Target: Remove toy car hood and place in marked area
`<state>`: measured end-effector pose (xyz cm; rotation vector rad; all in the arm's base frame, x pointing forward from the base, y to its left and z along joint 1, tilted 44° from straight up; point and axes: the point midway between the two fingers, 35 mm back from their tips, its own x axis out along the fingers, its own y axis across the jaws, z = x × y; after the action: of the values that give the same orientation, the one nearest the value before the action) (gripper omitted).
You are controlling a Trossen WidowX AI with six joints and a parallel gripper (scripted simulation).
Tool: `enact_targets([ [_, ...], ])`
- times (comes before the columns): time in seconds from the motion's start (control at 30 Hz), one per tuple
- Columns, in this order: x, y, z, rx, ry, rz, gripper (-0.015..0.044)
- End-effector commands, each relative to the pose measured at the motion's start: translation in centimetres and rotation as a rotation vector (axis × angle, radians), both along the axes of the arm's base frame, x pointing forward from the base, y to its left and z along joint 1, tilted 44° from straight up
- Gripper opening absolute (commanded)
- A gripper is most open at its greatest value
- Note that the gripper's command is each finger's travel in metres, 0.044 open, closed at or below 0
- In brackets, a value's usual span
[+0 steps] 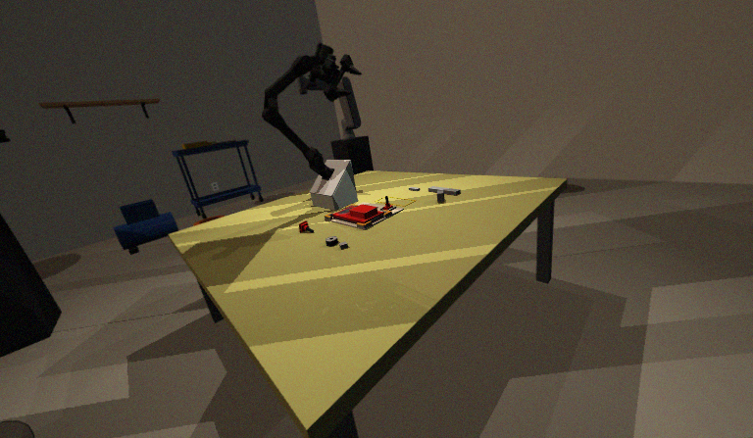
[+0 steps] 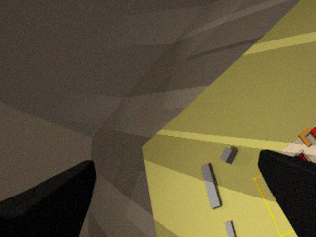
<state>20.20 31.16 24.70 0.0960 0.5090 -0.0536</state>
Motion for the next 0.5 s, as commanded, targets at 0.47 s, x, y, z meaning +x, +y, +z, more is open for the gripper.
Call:
enact_targets([
  [0.47,15.2,-20.1,-11.4,-0.596,0.495,-0.264,0.0440],
])
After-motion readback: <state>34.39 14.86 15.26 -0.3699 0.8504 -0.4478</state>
